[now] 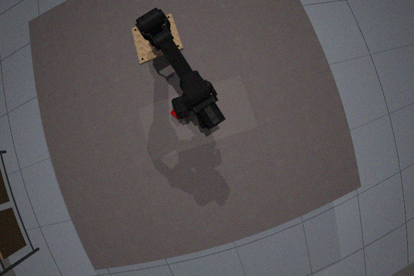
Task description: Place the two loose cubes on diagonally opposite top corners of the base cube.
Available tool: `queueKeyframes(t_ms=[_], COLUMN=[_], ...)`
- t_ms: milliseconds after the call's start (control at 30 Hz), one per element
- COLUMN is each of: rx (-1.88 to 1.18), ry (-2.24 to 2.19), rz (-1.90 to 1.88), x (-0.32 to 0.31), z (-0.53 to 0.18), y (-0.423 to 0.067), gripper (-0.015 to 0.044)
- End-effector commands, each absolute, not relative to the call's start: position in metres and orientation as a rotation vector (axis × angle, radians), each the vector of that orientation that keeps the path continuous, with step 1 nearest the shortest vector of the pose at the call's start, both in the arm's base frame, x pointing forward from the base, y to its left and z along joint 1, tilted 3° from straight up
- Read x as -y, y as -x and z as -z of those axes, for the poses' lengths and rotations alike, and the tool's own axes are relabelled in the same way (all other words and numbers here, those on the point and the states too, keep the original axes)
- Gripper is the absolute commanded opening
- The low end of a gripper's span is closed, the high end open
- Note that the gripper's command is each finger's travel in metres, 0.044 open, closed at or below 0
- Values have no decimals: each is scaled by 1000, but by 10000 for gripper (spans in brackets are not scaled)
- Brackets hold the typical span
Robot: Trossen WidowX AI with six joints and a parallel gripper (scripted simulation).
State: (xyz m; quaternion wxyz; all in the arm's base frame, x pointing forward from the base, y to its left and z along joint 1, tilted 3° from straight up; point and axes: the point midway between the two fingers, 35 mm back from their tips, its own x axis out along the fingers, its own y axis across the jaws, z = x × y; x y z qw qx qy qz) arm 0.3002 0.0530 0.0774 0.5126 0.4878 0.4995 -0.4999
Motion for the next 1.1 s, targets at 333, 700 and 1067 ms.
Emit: queueKeyframes(t_ms=[333, 700, 1067], rx=[-1205, -1205, -1201], ry=[-1170, -1170, -1173], rz=[1200, 1200, 1202], x=[-53, -53, -53], z=[-75, -75, -89], y=[-300, -300, -300], gripper=[105, 205, 205])
